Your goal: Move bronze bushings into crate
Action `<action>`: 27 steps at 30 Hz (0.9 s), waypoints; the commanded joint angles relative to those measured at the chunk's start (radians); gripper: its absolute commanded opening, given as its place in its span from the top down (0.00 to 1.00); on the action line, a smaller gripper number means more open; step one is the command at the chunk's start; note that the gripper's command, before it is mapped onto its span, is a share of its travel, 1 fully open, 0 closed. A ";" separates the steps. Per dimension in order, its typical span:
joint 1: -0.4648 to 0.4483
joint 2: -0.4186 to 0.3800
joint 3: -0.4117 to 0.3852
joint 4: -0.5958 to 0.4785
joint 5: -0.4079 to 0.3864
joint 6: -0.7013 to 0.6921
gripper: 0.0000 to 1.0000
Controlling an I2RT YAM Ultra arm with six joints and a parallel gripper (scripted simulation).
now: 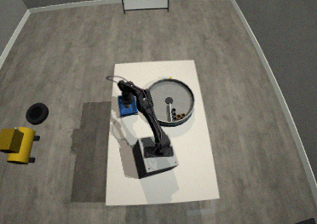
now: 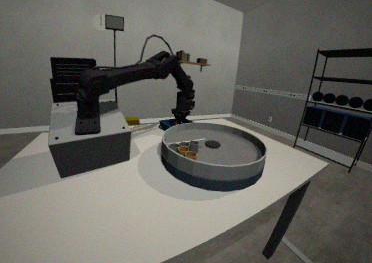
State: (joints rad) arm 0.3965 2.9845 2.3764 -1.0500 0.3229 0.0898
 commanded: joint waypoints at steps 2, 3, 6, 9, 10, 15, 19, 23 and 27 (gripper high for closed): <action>-0.004 -0.037 0.025 -0.016 0.005 -0.009 1.00; -0.004 -0.037 0.025 -0.016 0.005 -0.009 1.00; -0.004 -0.037 0.025 -0.016 0.005 -0.009 1.00; -0.004 -0.037 0.025 -0.016 0.005 -0.009 1.00; -0.004 -0.037 0.025 -0.016 0.005 -0.009 1.00; -0.004 -0.037 0.025 -0.016 0.005 -0.009 1.00; -0.004 -0.037 0.025 -0.016 0.005 -0.009 0.84; -0.001 -0.037 0.025 -0.016 0.007 -0.009 0.84; 0.006 -0.038 0.024 -0.008 0.007 -0.008 0.84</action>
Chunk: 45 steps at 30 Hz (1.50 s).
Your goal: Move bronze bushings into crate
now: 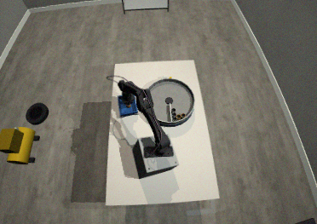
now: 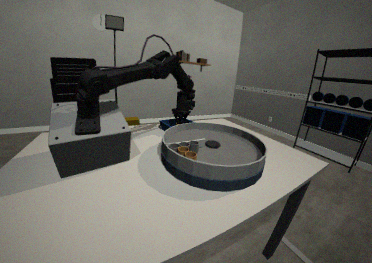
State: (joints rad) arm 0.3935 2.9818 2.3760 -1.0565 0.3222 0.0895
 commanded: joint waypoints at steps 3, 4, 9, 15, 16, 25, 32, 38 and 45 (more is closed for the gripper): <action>0.009 -0.035 0.024 -0.001 0.008 -0.008 0.84; 0.009 -0.035 0.024 -0.001 0.008 -0.008 0.84; 0.009 -0.035 0.024 -0.001 0.008 -0.008 0.84; 0.009 -0.035 0.024 -0.001 0.008 -0.008 0.84; 0.009 -0.035 0.024 -0.001 0.008 -0.008 0.84; 0.009 -0.035 0.024 -0.001 0.008 -0.008 0.84; 0.016 -0.040 0.025 -0.015 0.007 -0.002 0.84; 0.028 -0.073 0.028 -0.055 0.002 0.018 0.84; 0.048 -0.122 0.058 -0.137 -0.005 0.038 0.84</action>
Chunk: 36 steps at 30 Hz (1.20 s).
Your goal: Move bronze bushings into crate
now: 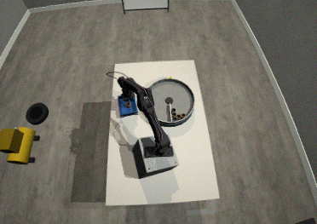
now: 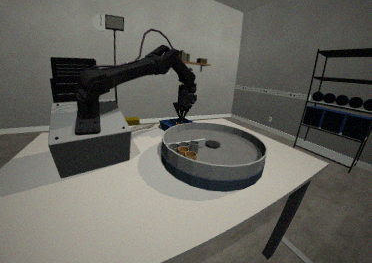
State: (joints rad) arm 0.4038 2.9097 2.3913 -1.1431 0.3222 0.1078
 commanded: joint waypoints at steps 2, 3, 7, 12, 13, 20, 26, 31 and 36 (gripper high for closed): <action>0.043 -0.059 0.060 -0.077 -0.007 0.026 0.84; 0.043 -0.059 0.060 -0.077 -0.007 0.026 0.84; 0.050 -0.027 0.095 -0.119 -0.008 0.033 0.84; 0.056 -0.041 0.127 -0.157 -0.008 0.040 0.84; 0.057 -0.041 0.132 -0.162 -0.008 0.041 0.84; 0.058 -0.038 0.148 -0.175 -0.009 0.042 0.84; 0.058 -0.037 0.150 -0.178 -0.009 0.043 0.84; 0.058 -0.037 0.150 -0.178 -0.009 0.043 0.84; 0.058 -0.037 0.150 -0.178 -0.009 0.043 0.84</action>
State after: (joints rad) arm 0.4347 2.8838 2.5103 -1.3128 0.3210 0.1410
